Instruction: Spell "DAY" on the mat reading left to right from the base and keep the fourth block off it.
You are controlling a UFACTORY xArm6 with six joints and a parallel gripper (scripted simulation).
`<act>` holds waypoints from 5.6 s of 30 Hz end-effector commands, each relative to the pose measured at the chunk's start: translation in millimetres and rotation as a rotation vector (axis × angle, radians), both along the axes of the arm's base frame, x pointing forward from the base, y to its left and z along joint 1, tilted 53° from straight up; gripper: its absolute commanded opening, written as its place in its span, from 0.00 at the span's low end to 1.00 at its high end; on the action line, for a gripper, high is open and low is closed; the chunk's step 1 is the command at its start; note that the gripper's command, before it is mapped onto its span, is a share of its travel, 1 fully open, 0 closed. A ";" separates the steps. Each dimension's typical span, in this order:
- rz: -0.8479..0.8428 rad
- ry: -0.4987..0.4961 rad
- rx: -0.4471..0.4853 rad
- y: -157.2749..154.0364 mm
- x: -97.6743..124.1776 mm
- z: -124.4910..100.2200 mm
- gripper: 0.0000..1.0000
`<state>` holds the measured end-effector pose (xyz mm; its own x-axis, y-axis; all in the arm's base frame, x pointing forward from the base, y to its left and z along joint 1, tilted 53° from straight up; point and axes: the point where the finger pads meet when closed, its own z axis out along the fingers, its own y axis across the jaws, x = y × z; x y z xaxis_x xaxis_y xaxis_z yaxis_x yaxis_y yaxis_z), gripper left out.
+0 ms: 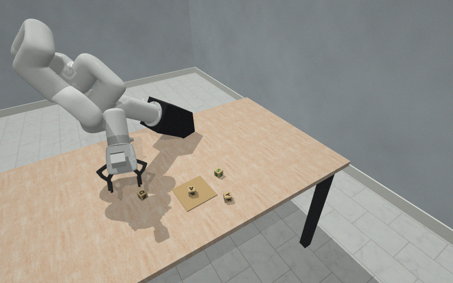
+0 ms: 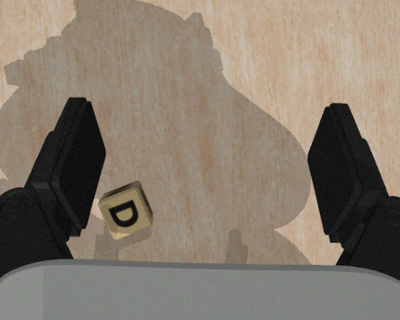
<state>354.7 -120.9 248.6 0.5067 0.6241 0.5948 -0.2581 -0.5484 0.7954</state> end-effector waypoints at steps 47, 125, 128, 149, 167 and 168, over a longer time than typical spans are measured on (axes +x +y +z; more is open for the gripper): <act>-0.356 0.716 0.065 32.8 -48.6 -34.5 1.00; -0.355 0.740 0.071 -0.7 -35.5 -66.4 0.69; -0.355 0.740 0.071 -2.9 -34.6 -68.2 0.69; -0.355 0.740 0.071 -22.1 -26.5 -84.0 0.69; -0.355 0.740 0.071 -34.7 -21.2 -94.4 0.69; -0.355 0.740 0.071 -35.0 -21.1 -94.6 0.69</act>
